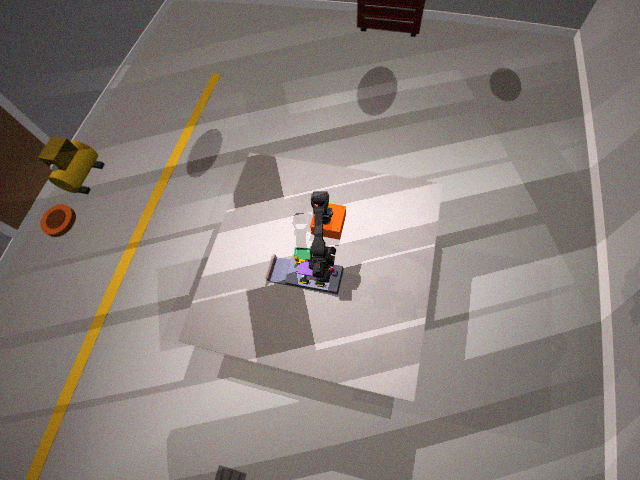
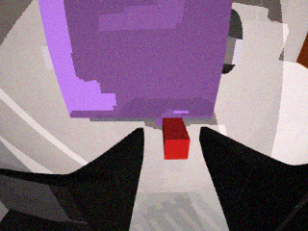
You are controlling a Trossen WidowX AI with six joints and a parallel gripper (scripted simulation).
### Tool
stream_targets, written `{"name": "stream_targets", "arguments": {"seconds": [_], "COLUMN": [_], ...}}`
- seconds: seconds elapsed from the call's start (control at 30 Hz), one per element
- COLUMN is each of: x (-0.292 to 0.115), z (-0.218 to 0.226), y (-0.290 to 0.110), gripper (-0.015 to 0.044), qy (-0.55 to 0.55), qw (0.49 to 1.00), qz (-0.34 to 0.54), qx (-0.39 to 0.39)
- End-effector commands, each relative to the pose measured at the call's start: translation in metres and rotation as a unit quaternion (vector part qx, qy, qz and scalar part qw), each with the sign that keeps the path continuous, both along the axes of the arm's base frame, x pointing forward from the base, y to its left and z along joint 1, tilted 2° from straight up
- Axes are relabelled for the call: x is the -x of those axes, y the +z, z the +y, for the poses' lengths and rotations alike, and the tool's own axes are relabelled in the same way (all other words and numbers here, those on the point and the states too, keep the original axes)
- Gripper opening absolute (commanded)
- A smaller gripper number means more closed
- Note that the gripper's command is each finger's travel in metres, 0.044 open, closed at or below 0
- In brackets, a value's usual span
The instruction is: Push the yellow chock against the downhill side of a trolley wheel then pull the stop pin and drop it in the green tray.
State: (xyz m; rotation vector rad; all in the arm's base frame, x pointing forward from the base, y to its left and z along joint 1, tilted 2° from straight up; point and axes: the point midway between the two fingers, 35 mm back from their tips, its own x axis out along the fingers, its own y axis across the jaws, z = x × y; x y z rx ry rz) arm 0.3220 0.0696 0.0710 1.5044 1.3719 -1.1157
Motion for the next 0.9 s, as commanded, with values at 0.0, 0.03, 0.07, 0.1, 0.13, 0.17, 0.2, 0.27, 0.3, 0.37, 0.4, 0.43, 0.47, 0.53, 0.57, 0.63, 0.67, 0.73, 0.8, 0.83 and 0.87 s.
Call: {"name": "stream_targets", "arguments": {"seconds": [0.0, 0.03, 0.07, 0.1, 0.13, 0.17, 0.2, 0.27, 0.3, 0.37, 0.4, 0.43, 0.47, 0.53, 0.57, 0.63, 0.67, 0.73, 0.8, 0.83, 0.87], "x": [0.0, 0.0, 0.0, 0.0, 0.0, 0.0, 0.0, 0.0, 0.0, 0.0, 0.0, 0.0, 0.0, 0.0, 0.0, 0.0, 0.0, 0.0, 0.0, 0.0, 0.0], "z": [0.002, 0.002, 0.003, 0.003, 0.004, 0.004, 0.005, 0.006, 0.006, 0.007, 0.007, 0.006, 0.006, 0.006, 0.006, 0.006, 0.006, 0.006, 0.006, 0.006, 0.006], "y": [-0.005, -0.007, -0.008, -0.01, -0.011, -0.012, -0.014, -0.016, -0.018, -0.021, -0.021, -0.018, -0.018, -0.018, -0.018, -0.018, -0.018, -0.018, -0.018, -0.018, -0.018], "gripper": [0.019, 0.019, 0.019, 0.019, 0.019, 0.019, 0.019, 0.019, 0.019, 0.019, 0.019, 0.0164, 0.0138, 0.0085, 0.0059, 0.0045, 0.0039, 0.0025, 0.0012, 0.0005, 0.0], "qy": [-0.002, -0.002, -0.002, -0.002, -0.002, -0.002, -0.002, -0.002, -0.002, -0.002, -0.002, 0.0, 0.0, 0.0, 0.0, 0.0, 0.0, 0.0, 0.0, 0.0, 0.0], "qw": [1.0, 1.0, 1.0, 1.0, 1.0, 1.0, 1.0, 1.0, 1.0, 1.0, 1.0, 1.0, 1.0, 1.0, 1.0, 1.0, 1.0, 1.0, 1.0, 1.0, 1.0], "qz": [0.002, 0.002, 0.002, 0.002, 0.002, 0.002, 0.002, 0.002, 0.002, 0.002, 0.002, 0.0, 0.0, 0.0, 0.0, 0.0, 0.0, 0.0, 0.0, 0.0, 0.0], "qx": [-0.002, -0.002, -0.002, -0.002, -0.002, -0.002, -0.002, -0.002, -0.002, -0.002, -0.002, 0.0, 0.0, 0.0, 0.0, 0.0, 0.0, 0.0, 0.0, 0.0, -0.001]}}
